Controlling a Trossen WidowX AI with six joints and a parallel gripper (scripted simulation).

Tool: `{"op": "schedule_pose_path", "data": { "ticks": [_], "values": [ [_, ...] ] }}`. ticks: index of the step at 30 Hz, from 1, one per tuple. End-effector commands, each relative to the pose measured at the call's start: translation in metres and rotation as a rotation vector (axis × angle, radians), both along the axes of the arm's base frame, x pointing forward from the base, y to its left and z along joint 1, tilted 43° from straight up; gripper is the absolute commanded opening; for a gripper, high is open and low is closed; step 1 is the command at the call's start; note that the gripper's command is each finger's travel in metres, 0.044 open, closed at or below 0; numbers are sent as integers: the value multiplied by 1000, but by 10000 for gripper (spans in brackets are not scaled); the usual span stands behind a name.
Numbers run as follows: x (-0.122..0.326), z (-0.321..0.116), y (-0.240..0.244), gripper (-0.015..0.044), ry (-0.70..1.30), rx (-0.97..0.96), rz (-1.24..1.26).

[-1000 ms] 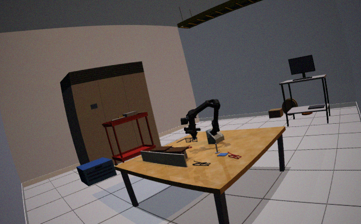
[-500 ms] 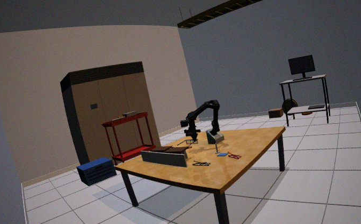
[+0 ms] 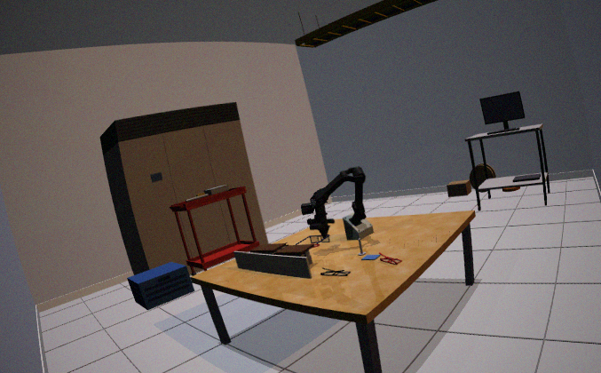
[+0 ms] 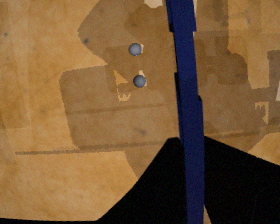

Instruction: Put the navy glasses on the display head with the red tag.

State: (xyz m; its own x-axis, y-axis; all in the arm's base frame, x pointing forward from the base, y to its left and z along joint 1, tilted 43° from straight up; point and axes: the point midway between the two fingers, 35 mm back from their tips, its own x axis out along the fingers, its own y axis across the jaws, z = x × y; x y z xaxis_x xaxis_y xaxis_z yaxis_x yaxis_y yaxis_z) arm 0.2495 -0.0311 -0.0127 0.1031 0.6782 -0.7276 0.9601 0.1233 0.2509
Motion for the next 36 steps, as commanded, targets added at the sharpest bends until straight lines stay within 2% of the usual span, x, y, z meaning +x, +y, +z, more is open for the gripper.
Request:
{"op": "schedule_pose_path", "data": {
  "ticks": [1,36],
  "values": [
    [0,-3,4,0,3,5,-4],
    [43,5,13,0,1,6,-4]
  ]
}}
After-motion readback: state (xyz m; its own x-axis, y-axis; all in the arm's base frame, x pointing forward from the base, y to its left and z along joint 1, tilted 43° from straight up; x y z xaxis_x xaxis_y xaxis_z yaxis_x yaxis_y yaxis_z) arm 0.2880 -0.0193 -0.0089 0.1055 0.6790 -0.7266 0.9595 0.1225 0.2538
